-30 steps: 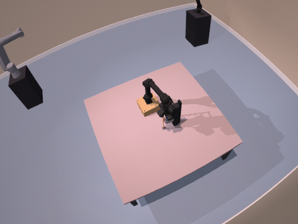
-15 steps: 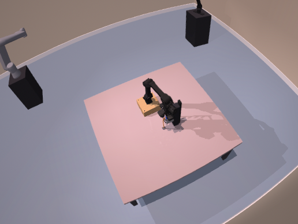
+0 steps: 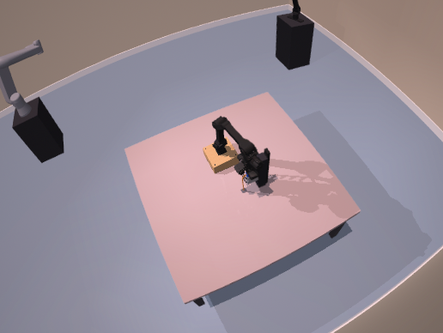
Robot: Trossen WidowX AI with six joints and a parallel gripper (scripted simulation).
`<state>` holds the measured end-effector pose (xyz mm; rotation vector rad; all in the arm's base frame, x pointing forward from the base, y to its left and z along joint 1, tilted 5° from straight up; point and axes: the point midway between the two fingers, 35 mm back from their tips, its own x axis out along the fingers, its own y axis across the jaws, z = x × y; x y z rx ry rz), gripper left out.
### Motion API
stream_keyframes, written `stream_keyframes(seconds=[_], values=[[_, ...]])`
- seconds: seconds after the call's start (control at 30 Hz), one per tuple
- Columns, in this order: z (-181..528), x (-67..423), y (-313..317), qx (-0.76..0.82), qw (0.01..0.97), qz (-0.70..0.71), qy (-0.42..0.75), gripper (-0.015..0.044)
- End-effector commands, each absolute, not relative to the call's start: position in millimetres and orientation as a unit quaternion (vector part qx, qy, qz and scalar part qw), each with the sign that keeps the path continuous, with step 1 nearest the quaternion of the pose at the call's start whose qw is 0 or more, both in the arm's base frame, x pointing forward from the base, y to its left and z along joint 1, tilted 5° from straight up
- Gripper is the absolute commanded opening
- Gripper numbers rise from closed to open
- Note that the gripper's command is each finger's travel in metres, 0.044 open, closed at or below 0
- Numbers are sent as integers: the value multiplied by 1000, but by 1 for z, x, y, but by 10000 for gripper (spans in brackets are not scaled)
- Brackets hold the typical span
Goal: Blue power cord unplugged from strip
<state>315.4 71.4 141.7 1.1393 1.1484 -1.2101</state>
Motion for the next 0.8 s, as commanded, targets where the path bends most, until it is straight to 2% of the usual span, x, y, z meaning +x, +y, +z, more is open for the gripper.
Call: stream_keyframes(seconds=[0.0,0.77], values=[[142,316,71,478,532,-507,481,0],[144,319,35,477,532,-508,481,0]])
